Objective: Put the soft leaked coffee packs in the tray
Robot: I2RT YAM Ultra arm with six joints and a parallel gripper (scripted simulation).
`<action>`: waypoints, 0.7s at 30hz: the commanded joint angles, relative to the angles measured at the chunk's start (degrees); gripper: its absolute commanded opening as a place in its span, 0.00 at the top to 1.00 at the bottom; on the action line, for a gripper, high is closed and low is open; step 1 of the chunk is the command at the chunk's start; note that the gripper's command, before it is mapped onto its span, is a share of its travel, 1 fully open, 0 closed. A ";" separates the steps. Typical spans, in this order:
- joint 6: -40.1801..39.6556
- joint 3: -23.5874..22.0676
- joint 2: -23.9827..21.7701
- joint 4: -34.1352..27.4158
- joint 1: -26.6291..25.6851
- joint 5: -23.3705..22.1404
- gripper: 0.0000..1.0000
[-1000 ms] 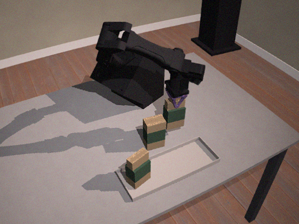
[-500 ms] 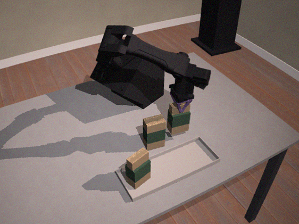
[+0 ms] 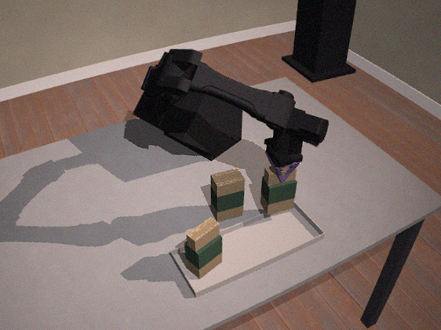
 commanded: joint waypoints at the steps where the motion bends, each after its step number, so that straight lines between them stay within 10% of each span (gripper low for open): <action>1: -2.26 5.64 1.81 -4.12 1.31 0.42 0.74; 21: -4.69 27.27 11.48 -14.52 -0.79 0.39 0.74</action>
